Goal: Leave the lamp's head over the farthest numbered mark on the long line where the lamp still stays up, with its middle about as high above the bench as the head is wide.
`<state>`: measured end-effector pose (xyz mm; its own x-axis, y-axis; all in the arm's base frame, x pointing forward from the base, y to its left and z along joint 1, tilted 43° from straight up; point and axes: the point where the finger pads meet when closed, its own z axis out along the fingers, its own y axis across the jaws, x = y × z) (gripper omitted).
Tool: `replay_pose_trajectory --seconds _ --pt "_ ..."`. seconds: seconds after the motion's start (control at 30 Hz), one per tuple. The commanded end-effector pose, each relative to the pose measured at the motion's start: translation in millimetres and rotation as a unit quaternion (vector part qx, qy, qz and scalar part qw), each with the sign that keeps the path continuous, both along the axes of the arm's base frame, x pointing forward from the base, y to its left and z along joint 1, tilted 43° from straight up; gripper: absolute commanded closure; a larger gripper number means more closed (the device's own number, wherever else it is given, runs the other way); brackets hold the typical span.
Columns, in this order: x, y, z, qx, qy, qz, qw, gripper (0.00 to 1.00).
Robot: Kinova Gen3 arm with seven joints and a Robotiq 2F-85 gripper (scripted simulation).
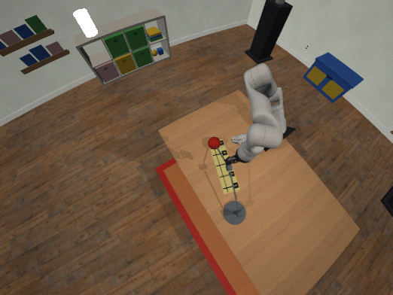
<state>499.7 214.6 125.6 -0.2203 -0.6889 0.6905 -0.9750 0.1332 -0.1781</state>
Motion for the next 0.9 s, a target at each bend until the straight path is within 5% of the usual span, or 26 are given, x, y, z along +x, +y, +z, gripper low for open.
replay_pose_trajectory --seconds 0.0,0.87 --pt "-2 -11 17.1 0.003 -0.004 -0.001 1.0 0.0" --pt "-27 -83 76.2 -0.003 0.003 0.001 1.0 0.0"
